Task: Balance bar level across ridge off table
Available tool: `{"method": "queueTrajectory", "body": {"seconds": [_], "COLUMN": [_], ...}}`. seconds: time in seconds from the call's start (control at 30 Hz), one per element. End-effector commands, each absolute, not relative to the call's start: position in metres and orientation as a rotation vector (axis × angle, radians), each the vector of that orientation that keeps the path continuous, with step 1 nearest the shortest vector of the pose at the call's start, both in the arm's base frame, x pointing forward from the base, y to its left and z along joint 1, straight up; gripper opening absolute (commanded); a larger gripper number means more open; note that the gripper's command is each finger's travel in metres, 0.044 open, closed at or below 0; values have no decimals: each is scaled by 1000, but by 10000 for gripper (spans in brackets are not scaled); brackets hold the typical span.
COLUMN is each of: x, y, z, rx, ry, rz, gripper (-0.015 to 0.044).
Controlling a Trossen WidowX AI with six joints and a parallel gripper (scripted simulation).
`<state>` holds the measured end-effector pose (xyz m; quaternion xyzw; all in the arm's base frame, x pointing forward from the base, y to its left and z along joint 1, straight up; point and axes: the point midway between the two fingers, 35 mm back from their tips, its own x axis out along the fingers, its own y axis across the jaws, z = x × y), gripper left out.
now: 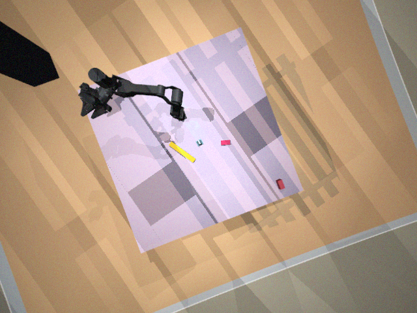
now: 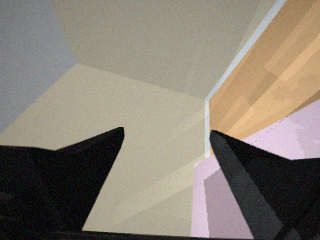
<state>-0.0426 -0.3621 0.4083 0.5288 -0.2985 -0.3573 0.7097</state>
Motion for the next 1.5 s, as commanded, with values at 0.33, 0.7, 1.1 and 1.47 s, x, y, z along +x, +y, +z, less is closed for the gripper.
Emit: {"method": "queueTrajectory", "body": {"seconds": [0.33, 0.7, 1.1, 1.47], "x": [-3, 46, 102, 151], "y": [-378, -387, -382, -364], "z": [386, 354, 316, 279], "rx": [1149, 1098, 1024, 927], "ry": [-550, -377, -146, 95], "rz": [-804, -826, -829, -799], "gripper": [315, 315, 315, 315]}}
